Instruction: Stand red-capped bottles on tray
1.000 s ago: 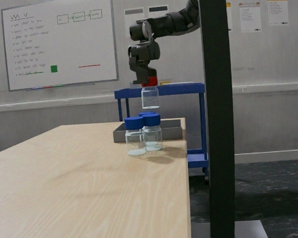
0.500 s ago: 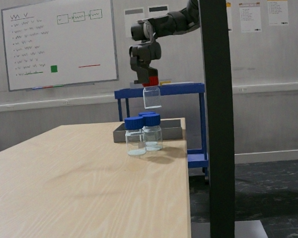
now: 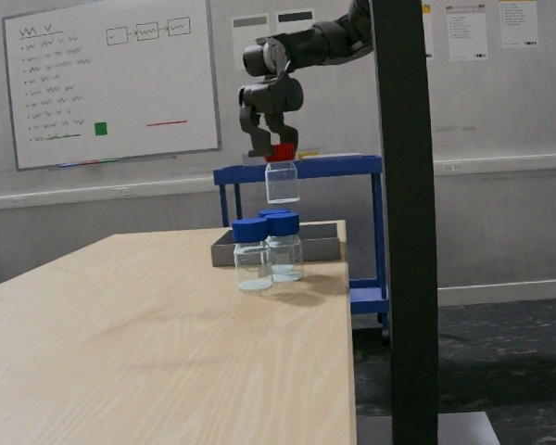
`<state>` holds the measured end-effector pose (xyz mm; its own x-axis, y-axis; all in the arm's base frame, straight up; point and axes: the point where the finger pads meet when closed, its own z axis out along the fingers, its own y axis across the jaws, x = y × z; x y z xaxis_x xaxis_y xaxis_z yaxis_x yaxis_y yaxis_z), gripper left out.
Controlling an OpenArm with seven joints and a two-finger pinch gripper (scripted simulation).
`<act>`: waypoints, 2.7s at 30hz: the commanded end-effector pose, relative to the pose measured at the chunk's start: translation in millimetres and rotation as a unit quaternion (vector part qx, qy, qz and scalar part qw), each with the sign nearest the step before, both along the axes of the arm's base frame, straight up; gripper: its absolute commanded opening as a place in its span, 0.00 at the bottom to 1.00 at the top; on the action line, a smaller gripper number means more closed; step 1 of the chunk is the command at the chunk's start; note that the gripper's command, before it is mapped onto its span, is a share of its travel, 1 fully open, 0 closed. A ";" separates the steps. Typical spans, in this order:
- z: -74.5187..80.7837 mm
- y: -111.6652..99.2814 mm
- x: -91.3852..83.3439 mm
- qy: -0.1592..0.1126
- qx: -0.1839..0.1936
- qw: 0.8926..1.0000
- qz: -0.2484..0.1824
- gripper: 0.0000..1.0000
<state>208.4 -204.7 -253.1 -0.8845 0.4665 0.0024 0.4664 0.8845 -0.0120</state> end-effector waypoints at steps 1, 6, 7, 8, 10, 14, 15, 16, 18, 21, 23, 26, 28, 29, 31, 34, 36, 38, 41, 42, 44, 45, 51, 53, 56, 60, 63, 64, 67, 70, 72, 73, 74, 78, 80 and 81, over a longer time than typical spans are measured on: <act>1.2 -0.1 0.9 -0.001 -0.001 1.000 -0.023 0.00; 1.2 0.0 0.9 -0.002 -0.001 0.998 -0.070 0.00; 1.2 0.0 0.9 -0.002 -0.001 0.997 -0.080 0.00; 1.2 0.0 0.9 -0.002 -0.001 0.996 -0.089 0.00; 1.3 0.0 0.9 -0.003 -0.001 0.993 -0.118 0.00; 1.3 0.1 0.9 -0.003 -0.001 0.989 -0.146 0.00; 1.3 0.1 0.9 -0.003 -0.001 0.988 -0.155 0.00; 1.3 0.1 0.9 -0.003 -0.001 0.986 -0.164 0.00; 1.3 0.1 0.9 -0.003 -0.001 0.983 -0.183 0.00; 1.3 0.1 0.9 -0.004 -0.001 0.978 -0.211 0.00; 1.4 0.2 0.9 -0.004 -0.001 0.973 -0.229 0.00; 1.4 0.2 0.9 -0.004 -0.001 0.966 -0.257 0.00; 1.4 0.2 0.9 -0.004 -0.001 0.961 -0.275 0.00; 1.4 0.2 0.9 -0.004 -0.001 0.961 -0.275 0.00; 1.4 0.3 0.9 -0.005 -0.001 0.953 -0.302 0.00; 1.5 0.3 0.9 -0.005 -0.001 0.944 -0.329 0.00; 1.5 0.3 0.9 -0.005 -0.001 0.938 -0.347 0.00; 1.5 0.3 1.0 -0.005 -0.001 0.931 -0.364 0.00; 1.5 0.4 1.0 -0.006 0.000 0.921 -0.391 0.00; 1.5 0.4 1.0 -0.006 0.000 0.917 -0.399 0.00; 1.6 0.4 1.0 -0.006 0.000 0.905 -0.425 0.00; 1.6 0.4 1.0 -0.006 0.000 0.905 -0.425 0.00; 1.6 0.5 1.0 -0.007 0.000 0.884 -0.467 0.00; 1.6 0.5 1.0 -0.007 0.000 0.879 -0.477 0.00; 1.7 0.5 1.0 -0.007 0.000 0.873 -0.488 0.00; 1.7 0.5 1.0 -0.007 0.000 0.869 -0.495 0.00; 1.7 0.5 1.0 -0.007 0.000 0.868 -0.496 0.00; 0.5 -0.7 -1.3 -0.004 -0.004 0.870 -0.493 0.00; 0.1 -2.4 -2.1 -0.004 -0.004 0.870 -0.493 0.00; -0.8 -5.7 -3.5 -0.004 -0.004 0.870 -0.493 0.00; -1.6 -8.6 -4.8 -0.004 -0.004 0.870 -0.494 0.00; -2.0 -10.4 -5.6 -0.004 -0.004 0.870 -0.494 0.00; -2.5 -12.3 -6.5 -0.004 -0.004 0.870 -0.494 0.00; -5.7 -24.2 -11.8 -0.004 -0.004 0.870 -0.494 0.00; -5.7 -24.2 -11.8 -0.004 -0.004 0.870 -0.494 0.00; -7.2 -30.0 -14.3 -0.004 -0.004 0.869 -0.494 0.00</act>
<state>193.4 -232.4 -260.7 -0.0470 0.9988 -0.0156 0.9987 0.0467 -0.0198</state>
